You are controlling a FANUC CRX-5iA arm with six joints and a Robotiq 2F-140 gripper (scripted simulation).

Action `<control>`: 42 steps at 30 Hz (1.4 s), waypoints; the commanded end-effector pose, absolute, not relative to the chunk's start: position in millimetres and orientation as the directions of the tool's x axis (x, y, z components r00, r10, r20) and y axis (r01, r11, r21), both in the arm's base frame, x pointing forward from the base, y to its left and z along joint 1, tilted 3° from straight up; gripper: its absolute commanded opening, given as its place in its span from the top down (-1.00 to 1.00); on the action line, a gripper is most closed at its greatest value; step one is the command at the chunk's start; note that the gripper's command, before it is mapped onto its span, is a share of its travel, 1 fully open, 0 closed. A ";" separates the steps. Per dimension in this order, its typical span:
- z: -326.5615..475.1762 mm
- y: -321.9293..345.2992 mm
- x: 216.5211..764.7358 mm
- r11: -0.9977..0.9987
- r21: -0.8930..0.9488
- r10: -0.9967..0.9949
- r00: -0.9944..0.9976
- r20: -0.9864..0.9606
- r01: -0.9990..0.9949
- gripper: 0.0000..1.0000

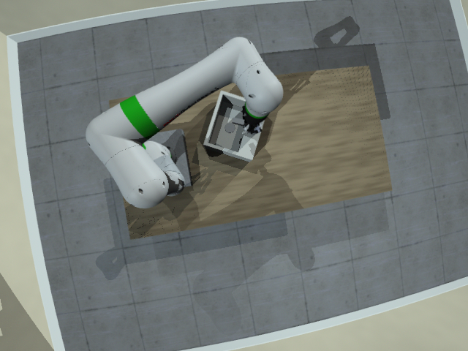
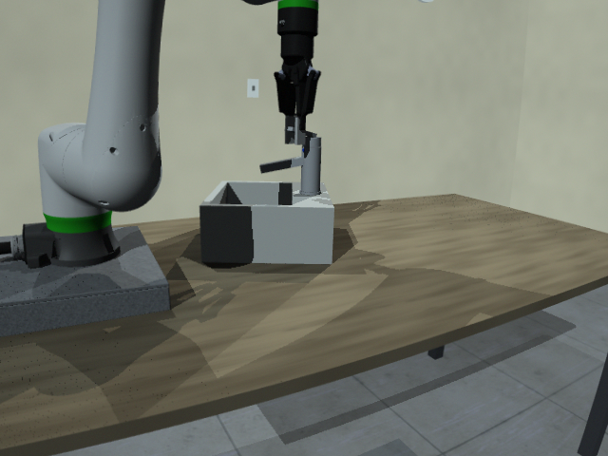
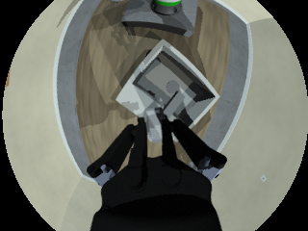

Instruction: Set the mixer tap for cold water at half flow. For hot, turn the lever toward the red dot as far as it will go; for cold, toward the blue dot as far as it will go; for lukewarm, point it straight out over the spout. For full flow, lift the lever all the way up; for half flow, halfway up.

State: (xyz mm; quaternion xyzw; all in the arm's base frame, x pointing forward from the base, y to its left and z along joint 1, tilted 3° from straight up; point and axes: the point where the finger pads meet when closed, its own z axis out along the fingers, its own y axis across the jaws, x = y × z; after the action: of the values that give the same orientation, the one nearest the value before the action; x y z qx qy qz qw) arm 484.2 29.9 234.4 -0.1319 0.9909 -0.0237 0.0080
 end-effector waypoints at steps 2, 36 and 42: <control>235.0 30.0 484.6 0.964 -0.049 -0.262 -0.965 -0.011 -0.261 1.00; 235.0 30.0 484.6 0.964 -0.049 -0.262 -0.965 -0.011 -0.261 0.27; 235.0 30.0 484.6 0.964 -0.049 -0.262 -0.965 -0.011 -0.261 0.27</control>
State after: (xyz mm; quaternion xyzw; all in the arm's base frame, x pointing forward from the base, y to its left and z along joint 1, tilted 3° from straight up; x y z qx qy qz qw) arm 484.5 29.9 234.8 -0.1320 0.9909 -0.0237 0.0086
